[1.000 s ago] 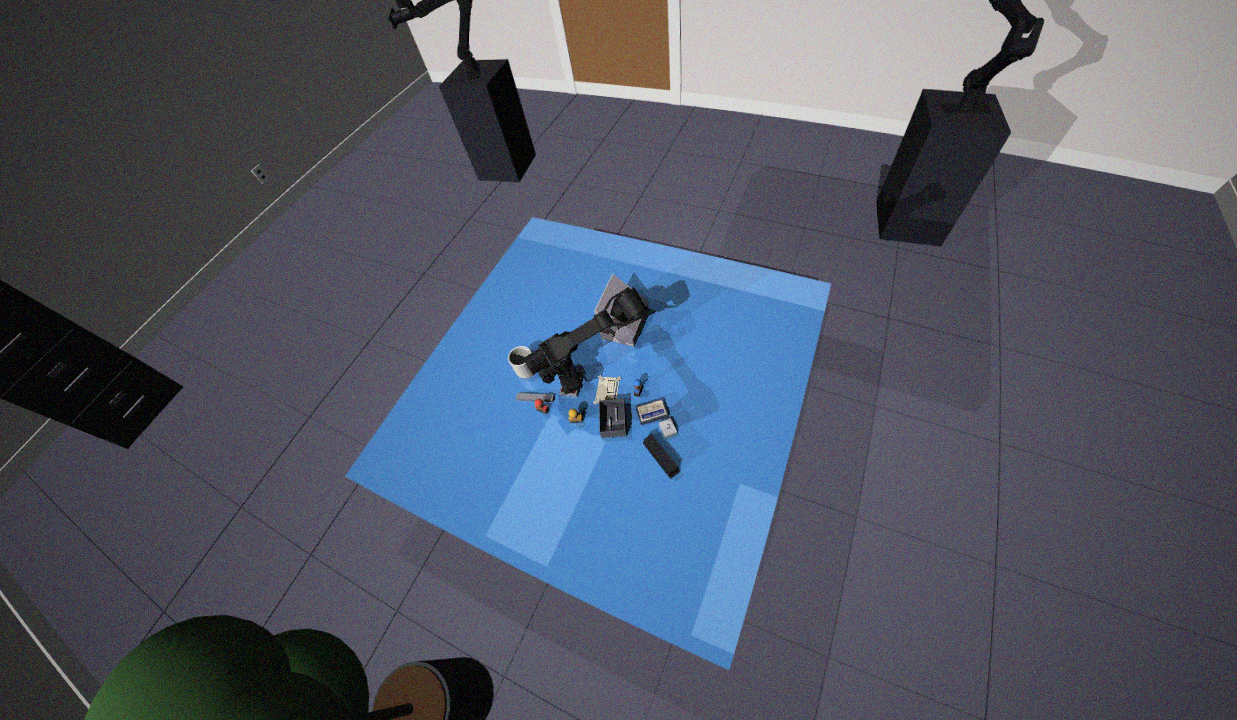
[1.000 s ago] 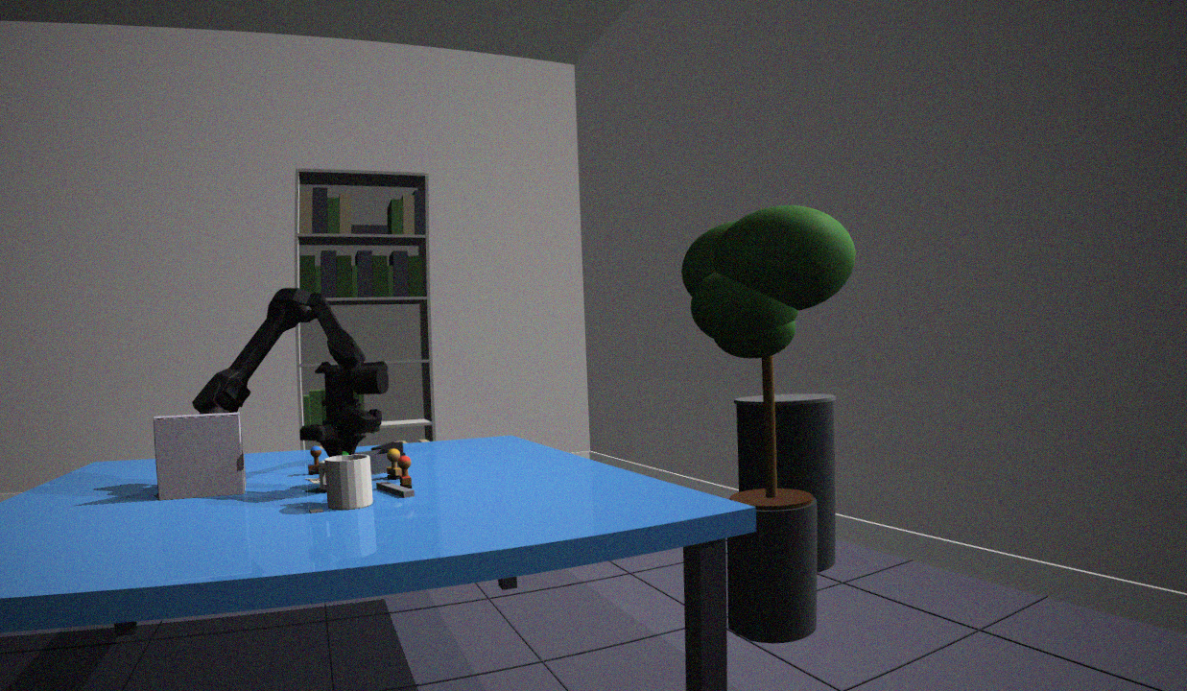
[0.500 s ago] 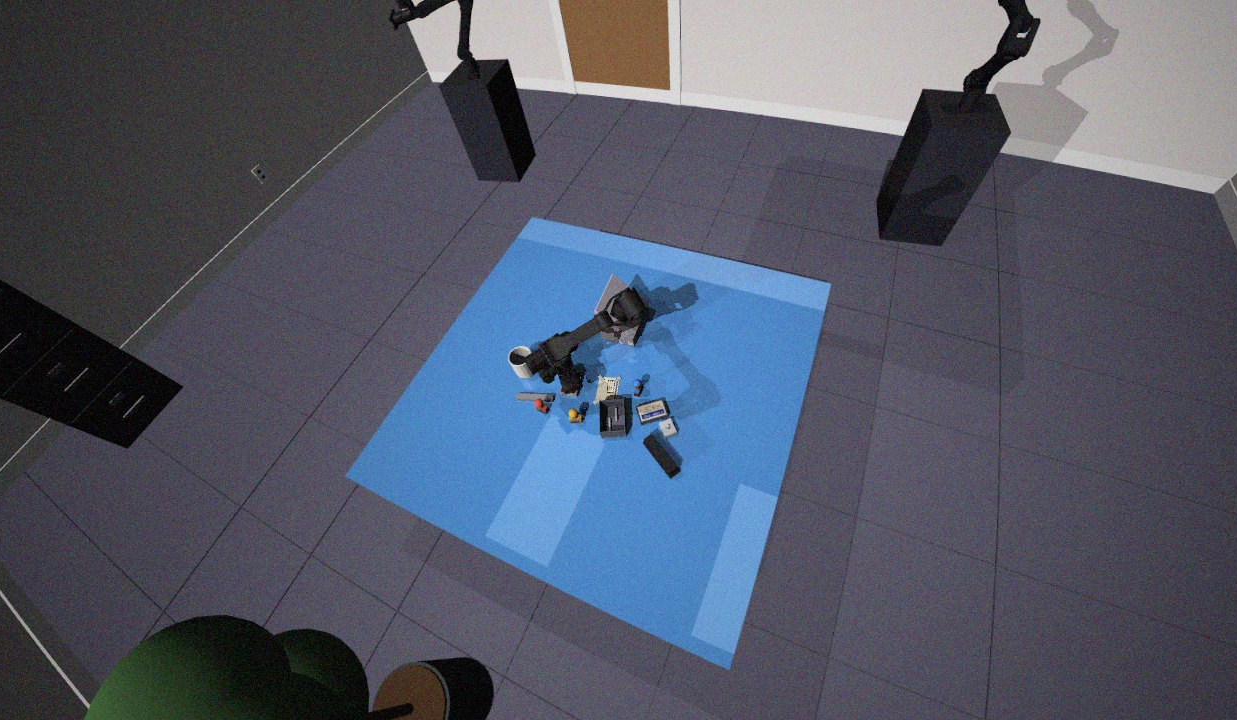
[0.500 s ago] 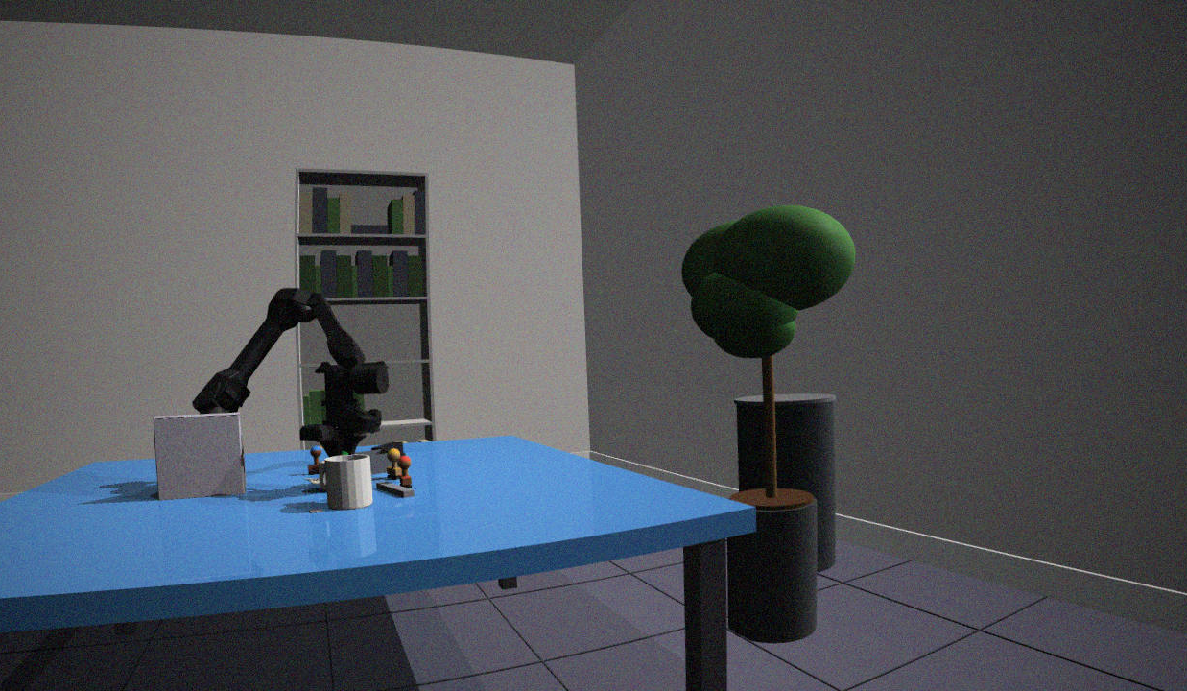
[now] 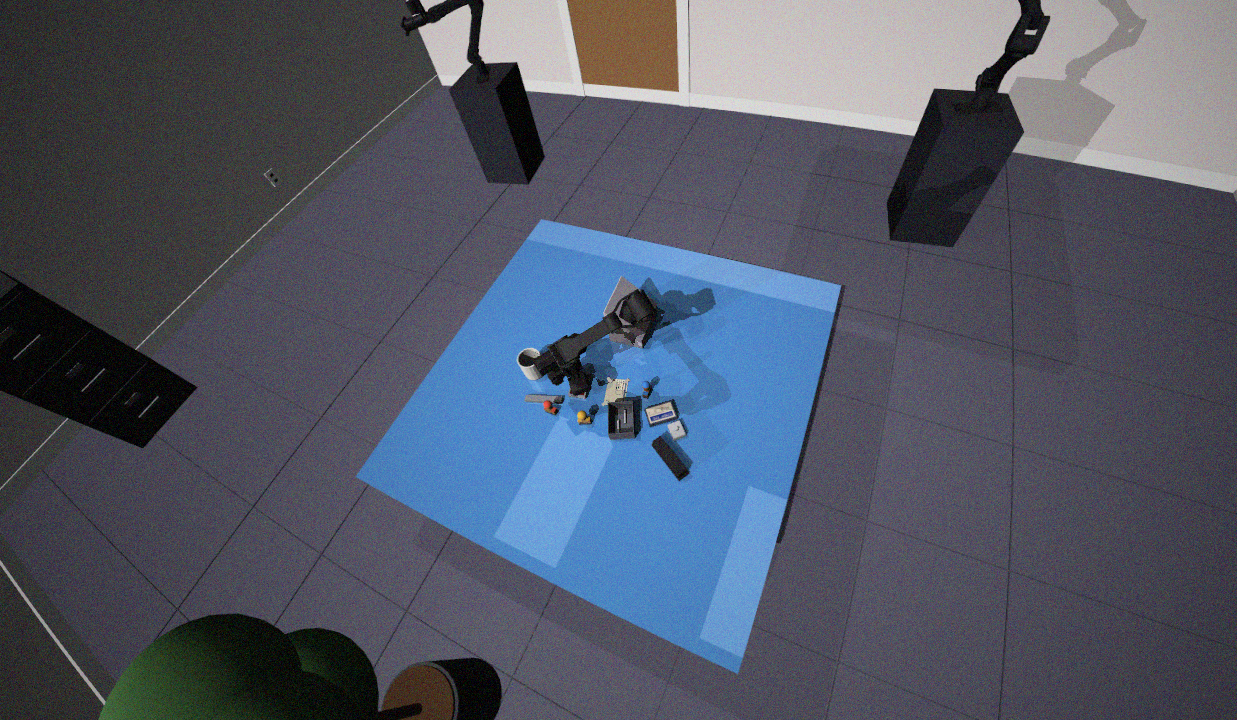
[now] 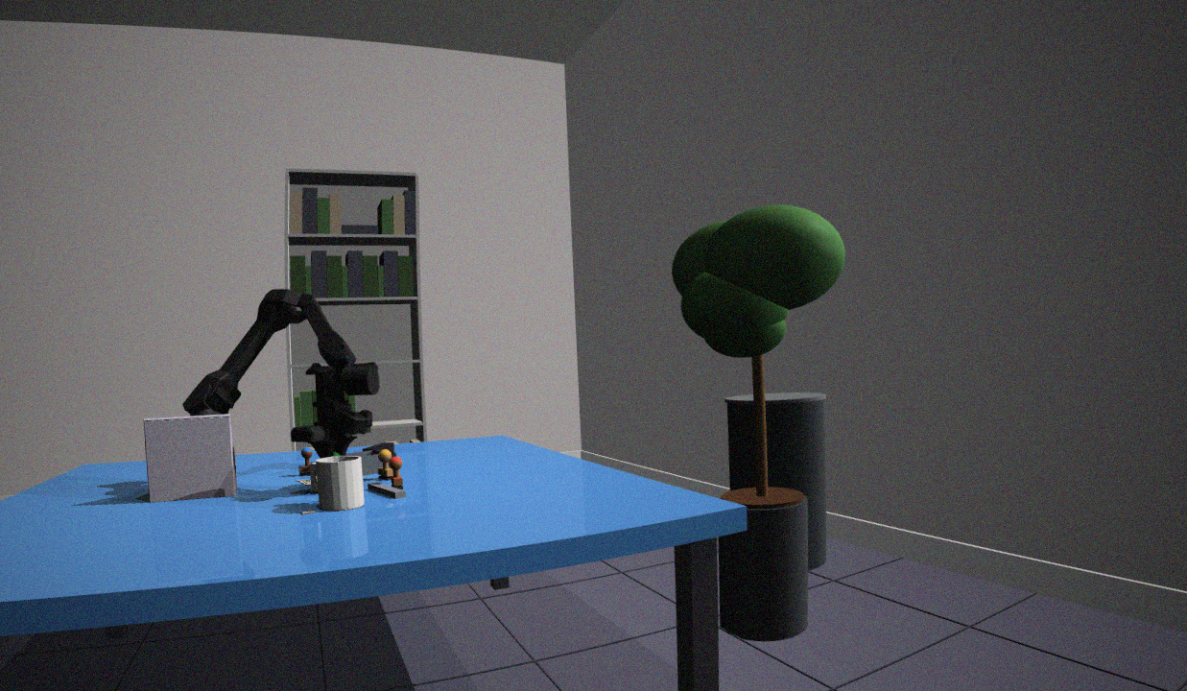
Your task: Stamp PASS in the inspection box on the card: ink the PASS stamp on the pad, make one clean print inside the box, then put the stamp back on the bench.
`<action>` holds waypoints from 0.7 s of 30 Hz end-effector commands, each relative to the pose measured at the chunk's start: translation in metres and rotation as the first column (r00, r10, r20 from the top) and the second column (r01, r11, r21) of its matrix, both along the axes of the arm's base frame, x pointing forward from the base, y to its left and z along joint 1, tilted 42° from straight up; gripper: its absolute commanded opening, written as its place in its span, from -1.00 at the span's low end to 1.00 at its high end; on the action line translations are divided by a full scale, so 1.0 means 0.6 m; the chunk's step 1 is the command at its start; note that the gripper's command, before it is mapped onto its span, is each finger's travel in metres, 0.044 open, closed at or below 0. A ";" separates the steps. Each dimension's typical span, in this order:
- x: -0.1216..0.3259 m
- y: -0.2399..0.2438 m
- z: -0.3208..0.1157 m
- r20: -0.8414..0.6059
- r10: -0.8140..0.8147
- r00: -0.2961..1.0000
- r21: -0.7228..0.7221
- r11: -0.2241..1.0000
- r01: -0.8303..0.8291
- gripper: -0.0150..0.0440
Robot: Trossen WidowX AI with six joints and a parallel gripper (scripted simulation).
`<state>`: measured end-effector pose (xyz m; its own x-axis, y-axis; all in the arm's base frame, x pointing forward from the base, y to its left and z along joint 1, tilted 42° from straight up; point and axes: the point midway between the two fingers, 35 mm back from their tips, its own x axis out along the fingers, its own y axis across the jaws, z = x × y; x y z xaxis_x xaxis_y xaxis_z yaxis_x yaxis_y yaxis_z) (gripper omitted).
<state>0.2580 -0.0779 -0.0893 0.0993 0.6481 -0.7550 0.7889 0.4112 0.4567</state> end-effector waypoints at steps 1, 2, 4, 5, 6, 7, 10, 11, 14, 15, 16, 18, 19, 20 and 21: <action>0.002 0.002 -0.001 0.002 -0.003 1.000 0.002 1.000 0.003 -0.49; 0.002 0.002 -0.001 0.002 -0.003 1.000 0.002 1.000 0.003 -0.49; 0.002 0.001 -0.001 0.002 -0.003 1.000 0.002 1.000 0.003 -0.49; 0.002 0.001 0.000 0.002 -0.003 1.000 0.002 1.000 0.003 -0.49; 0.002 0.001 0.000 0.002 -0.003 1.000 0.002 1.000 0.003 -0.49; 0.002 0.000 0.001 0.002 -0.003 1.000 0.002 1.000 0.003 -0.49; 0.002 -0.001 0.003 0.002 -0.003 1.000 0.002 1.000 0.003 -0.49; 0.001 -0.002 0.003 0.002 -0.003 1.000 0.002 1.000 0.003 -0.49; 0.001 -0.004 0.005 0.002 -0.003 1.000 0.002 1.000 0.003 -0.49; 0.001 -0.004 0.006 0.002 -0.003 1.000 0.002 1.000 0.003 -0.49; 0.001 -0.005 0.006 0.002 -0.003 1.000 0.002 1.000 0.003 -0.49; 0.001 -0.006 0.007 0.002 -0.003 1.000 0.001 1.000 0.003 -0.49; 0.001 -0.006 0.008 0.002 -0.003 1.000 0.001 1.000 0.003 -0.49; 0.001 -0.007 0.009 0.002 -0.003 1.000 0.001 1.000 0.003 -0.49; 0.001 -0.007 0.009 0.002 -0.003 1.000 0.001 1.000 0.003 -0.49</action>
